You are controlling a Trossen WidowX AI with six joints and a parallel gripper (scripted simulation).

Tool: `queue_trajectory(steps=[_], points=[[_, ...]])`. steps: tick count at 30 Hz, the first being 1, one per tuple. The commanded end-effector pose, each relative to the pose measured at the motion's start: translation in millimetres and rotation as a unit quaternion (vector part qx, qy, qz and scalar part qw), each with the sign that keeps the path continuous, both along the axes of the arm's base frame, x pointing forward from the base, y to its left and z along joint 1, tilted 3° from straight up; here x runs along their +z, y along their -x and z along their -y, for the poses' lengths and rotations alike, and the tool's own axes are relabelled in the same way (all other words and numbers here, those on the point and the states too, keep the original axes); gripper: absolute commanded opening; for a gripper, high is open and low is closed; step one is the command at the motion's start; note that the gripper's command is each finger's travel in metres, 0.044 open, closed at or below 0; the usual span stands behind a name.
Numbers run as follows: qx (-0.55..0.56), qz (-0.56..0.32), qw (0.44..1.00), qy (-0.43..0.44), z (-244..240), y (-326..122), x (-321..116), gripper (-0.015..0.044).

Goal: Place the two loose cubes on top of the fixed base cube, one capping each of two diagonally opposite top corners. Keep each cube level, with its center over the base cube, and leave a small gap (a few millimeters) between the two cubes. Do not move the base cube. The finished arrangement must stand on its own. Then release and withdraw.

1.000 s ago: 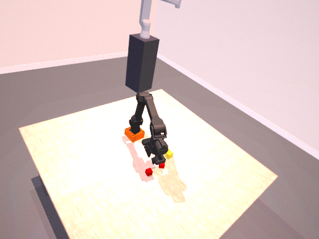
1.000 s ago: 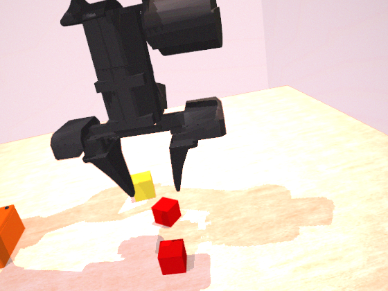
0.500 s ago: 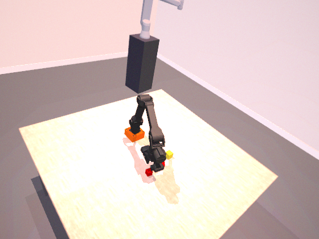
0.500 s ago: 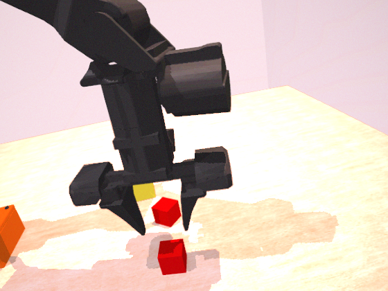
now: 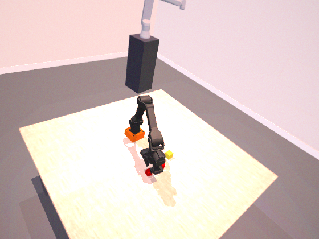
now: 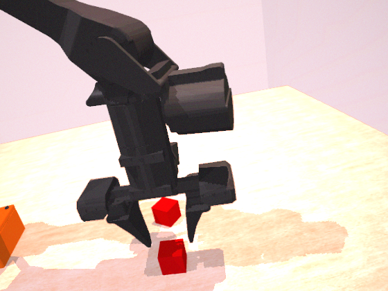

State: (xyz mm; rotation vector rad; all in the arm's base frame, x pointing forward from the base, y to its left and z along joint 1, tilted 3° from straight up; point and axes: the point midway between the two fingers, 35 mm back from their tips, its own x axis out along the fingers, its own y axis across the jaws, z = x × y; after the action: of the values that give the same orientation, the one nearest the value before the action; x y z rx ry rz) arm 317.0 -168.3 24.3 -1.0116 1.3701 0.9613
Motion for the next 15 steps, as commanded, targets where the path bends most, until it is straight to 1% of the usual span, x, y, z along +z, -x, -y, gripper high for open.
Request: queue_trajectory(steps=[1, 13, 15], points=[[0.003, -0.003, 1.000, -0.003, -1, 1, -10, 0.0265], [0.003, -0.003, 1.000, -0.003, 0, 2, -27, 0.0265], [0.003, -0.003, 1.000, -0.003, 0, 2, -27, 0.0213]])
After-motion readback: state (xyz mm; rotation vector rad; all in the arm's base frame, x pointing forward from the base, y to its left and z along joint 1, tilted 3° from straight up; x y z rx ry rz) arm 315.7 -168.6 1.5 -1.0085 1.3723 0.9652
